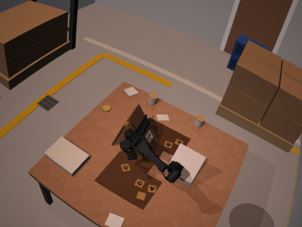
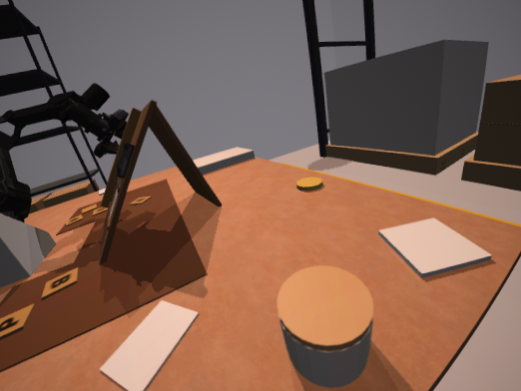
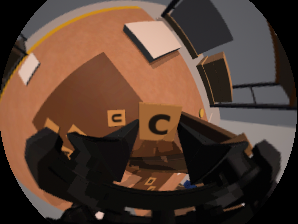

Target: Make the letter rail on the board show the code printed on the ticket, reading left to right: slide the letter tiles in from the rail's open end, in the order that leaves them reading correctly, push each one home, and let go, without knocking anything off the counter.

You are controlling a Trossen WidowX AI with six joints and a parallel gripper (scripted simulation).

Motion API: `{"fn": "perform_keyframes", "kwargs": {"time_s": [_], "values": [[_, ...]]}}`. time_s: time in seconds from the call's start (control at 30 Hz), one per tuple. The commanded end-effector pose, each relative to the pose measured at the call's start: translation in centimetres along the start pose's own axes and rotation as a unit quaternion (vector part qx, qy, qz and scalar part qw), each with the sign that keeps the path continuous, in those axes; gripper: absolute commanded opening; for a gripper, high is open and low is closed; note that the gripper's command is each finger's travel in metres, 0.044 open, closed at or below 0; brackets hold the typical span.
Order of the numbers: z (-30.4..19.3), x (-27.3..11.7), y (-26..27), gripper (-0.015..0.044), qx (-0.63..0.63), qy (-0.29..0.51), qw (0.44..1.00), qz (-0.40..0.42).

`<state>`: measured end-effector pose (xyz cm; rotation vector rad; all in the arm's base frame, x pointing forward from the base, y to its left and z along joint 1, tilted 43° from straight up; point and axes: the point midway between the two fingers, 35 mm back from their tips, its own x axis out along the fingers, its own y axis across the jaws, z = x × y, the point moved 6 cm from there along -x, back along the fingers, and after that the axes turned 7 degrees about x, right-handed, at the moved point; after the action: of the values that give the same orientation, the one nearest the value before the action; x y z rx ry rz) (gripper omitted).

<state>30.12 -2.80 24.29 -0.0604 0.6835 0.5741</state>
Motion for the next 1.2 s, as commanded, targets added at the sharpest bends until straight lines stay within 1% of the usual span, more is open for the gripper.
{"fn": "perform_keyframes", "kwargs": {"time_s": [0.0,0.4,0.83,1.0,1.17], "values": [[0.5,-0.6,-0.7,0.0,0.016,-0.01,1.0,-0.016],[1.8,-3.2,-3.3,0.0,0.107,-0.054,0.99,-0.071],[3.0,-6.6,-6.1,0.0,0.206,-0.112,0.964,-0.126],[3.1,-7.4,-6.9,0.0,0.228,-0.125,0.956,-0.138],[2.7,-8.5,-7.3,0.0,0.222,-0.128,0.955,-0.149]]}}
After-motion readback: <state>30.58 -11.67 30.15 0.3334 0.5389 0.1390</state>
